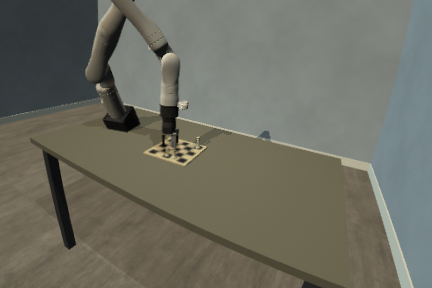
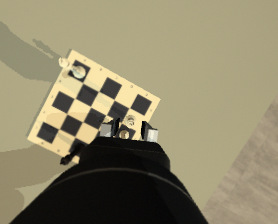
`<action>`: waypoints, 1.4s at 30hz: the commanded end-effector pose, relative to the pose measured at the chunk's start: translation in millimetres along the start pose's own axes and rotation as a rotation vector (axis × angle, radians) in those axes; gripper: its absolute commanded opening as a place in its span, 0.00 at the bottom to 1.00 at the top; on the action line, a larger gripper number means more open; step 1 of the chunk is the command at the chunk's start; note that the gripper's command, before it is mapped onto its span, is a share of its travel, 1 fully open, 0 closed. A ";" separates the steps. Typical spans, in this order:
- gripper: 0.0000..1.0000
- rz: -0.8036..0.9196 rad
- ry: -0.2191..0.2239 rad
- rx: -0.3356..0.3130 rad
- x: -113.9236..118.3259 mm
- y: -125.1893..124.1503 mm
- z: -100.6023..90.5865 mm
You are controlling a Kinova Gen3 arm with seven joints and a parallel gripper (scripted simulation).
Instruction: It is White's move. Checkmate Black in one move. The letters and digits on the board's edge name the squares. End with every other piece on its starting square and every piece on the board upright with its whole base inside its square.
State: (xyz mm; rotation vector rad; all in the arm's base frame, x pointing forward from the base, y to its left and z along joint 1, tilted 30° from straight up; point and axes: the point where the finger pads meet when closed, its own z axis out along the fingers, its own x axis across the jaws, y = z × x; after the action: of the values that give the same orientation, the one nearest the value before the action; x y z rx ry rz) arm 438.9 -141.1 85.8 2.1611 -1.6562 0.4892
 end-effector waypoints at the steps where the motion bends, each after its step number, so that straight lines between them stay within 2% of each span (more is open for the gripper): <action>1: 0.79 0.000 0.000 0.002 0.0 -0.6 -0.6; 42: 0.79 0.000 0.000 0.002 0.0 -0.6 4.1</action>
State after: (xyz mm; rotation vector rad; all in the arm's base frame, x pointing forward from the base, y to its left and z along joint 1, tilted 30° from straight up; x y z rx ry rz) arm 439.8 -142.3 83.4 2.1628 -1.6568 0.4917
